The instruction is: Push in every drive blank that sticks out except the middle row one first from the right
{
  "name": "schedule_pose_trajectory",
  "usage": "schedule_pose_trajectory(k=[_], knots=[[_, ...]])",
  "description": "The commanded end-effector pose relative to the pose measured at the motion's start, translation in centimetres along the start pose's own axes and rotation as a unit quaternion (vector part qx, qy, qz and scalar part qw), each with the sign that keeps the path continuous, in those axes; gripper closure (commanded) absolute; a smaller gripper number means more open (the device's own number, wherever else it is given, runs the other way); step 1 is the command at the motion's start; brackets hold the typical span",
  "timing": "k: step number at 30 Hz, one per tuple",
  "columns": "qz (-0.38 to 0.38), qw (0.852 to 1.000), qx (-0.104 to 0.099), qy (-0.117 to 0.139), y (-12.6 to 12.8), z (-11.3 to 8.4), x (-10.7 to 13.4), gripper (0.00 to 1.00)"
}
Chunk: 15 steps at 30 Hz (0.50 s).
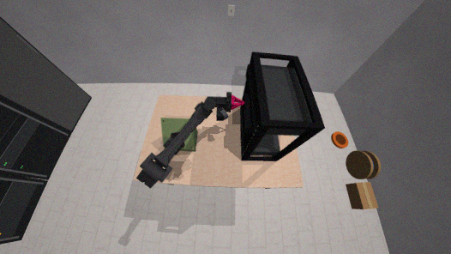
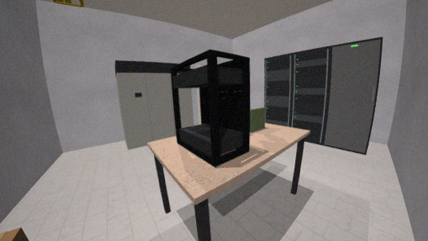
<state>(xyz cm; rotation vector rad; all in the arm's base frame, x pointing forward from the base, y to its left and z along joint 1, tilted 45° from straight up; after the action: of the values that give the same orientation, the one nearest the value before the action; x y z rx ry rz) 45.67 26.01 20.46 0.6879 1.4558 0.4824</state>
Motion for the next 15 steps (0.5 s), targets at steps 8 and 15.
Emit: schedule_pose_trajectory(k=[8, 15], knots=[[0.017, 1.0, -0.002, -0.022, 2.5, 5.1, -0.95, 1.0], [0.017, 1.0, -0.002, -0.022, 2.5, 5.13, -0.95, 1.0]])
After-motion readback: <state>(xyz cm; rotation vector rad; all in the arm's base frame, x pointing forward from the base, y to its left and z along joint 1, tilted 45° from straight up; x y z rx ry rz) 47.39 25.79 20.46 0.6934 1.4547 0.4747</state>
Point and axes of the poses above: the point where the finger pads meet when closed, its own z axis out along the fingers, its own y axis across the jaws, x = y × z, the point moved 3 cm from there along -z, back along the fingers, and after that the axes turned 1 degree about -z, right-handed, at the moved point
